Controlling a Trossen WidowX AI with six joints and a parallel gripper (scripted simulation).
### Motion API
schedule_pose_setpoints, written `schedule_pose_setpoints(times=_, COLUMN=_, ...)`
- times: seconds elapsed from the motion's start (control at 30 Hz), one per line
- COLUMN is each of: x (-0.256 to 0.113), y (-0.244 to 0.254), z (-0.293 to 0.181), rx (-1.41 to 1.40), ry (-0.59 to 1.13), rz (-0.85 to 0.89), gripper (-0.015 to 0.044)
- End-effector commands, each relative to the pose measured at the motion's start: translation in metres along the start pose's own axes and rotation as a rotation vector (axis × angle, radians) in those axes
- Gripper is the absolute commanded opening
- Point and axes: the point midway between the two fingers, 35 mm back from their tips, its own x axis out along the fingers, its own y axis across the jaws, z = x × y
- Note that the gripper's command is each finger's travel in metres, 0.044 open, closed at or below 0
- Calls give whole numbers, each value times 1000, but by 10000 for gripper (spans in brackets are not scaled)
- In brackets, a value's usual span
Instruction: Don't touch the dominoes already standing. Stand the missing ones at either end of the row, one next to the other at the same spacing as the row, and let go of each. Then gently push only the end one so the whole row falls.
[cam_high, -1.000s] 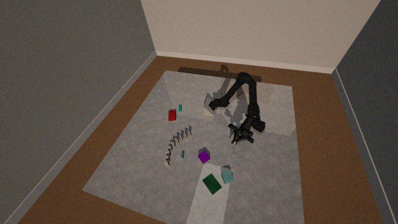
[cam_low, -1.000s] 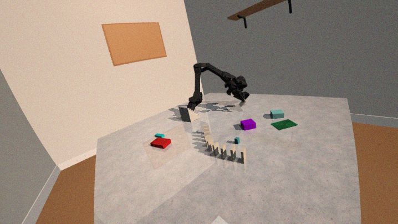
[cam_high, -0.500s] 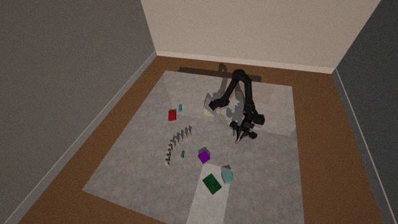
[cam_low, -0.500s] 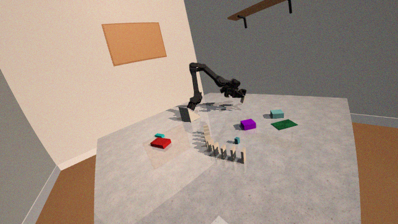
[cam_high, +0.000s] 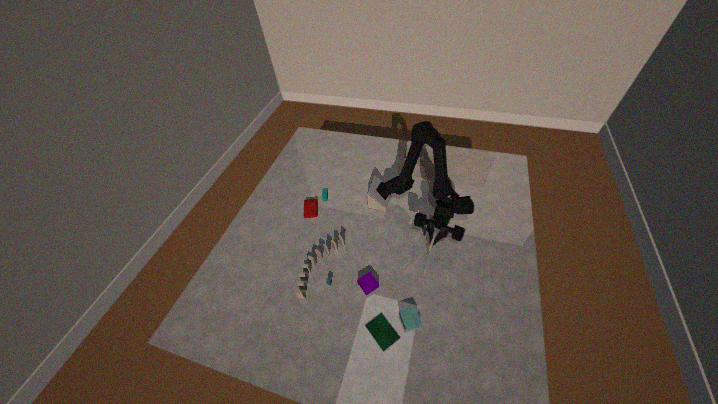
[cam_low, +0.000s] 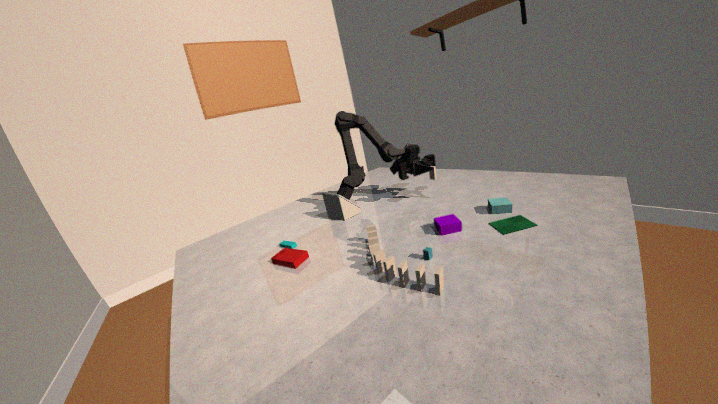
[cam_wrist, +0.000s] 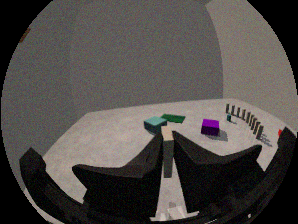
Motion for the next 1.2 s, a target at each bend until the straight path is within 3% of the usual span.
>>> schedule_pose_setpoints(times=0.0, x=-1, y=-1, z=1, rx=17, ry=-10, rz=1, gripper=23)
schedule_pose_setpoints(times=0.5, x=-1, y=-1, z=-1, rx=16, ry=-10, rz=0, gripper=23)
schedule_pose_setpoints(times=1.17, x=5, y=0, z=-59, rx=3, ry=-5, rz=-1, gripper=23)
